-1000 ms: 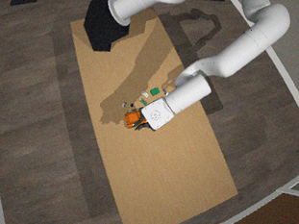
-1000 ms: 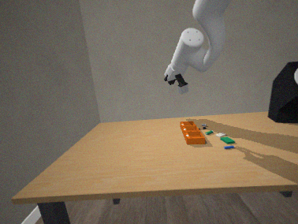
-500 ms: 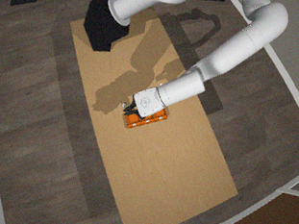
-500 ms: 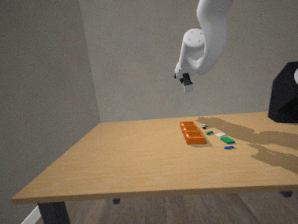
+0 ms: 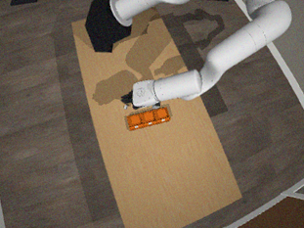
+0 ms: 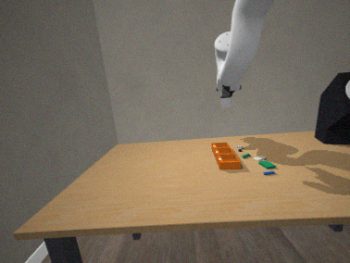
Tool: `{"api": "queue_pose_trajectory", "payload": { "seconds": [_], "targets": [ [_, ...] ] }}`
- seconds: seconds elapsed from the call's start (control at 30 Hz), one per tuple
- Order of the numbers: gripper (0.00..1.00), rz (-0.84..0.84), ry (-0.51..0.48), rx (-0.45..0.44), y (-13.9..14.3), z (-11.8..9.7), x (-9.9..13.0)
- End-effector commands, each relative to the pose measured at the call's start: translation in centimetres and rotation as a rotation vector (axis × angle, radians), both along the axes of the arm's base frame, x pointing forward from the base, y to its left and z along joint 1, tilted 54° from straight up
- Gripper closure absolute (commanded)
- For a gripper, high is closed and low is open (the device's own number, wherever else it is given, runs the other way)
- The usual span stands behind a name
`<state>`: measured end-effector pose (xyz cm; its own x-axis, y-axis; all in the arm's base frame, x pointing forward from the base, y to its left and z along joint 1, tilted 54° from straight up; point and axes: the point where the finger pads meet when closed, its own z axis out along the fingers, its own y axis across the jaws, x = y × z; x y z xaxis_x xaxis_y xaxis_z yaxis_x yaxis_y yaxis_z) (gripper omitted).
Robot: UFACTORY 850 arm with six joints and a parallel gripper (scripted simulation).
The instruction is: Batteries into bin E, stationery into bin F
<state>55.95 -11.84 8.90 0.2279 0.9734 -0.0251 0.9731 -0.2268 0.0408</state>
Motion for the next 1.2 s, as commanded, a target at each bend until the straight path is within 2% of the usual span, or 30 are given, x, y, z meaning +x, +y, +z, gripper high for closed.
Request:
{"api": "queue_pose_trajectory", "payload": {
  "seconds": [0.0,0.03,0.1,0.17,0.23,0.33,0.5,0.63,0.7,0.73,0.8,0.9,1.0,1.17],
  "targets": [
    [0.93,-0.077,0.050,0.071,0.5,-0.5,-2.0],
    [0.93,-0.077,0.050,0.071,0.5,-0.5,-2.0],
    [0.93,-0.151,0.091,0.119,1.3,-0.9,-3.4],
    [0.93,-0.151,0.091,0.119,1.4,-0.9,-3.5],
    [0.93,-0.224,0.130,0.169,2.3,-1.2,-4.9],
    [0.93,-0.224,0.130,0.169,2.3,-1.2,-4.9],
    [0.93,-0.368,0.202,0.276,4.4,-1.4,-7.3],
    [0.93,-0.439,0.234,0.333,5.6,-1.4,-8.2],
    [0.93,-0.509,0.263,0.392,6.8,-1.2,-8.9],
    [0.93,-0.509,0.263,0.392,6.8,-1.2,-8.9],
    [0.93,-0.579,0.289,0.453,8.0,-1.0,-9.4],
    [0.93,-0.579,0.289,0.453,8.0,-1.0,-9.4],
    [0.93,-0.688,0.322,0.551,10.2,-0.3,-9.9],
    [0.93,-0.807,0.349,0.664,11.9,0.6,-9.7]
  ]
}}
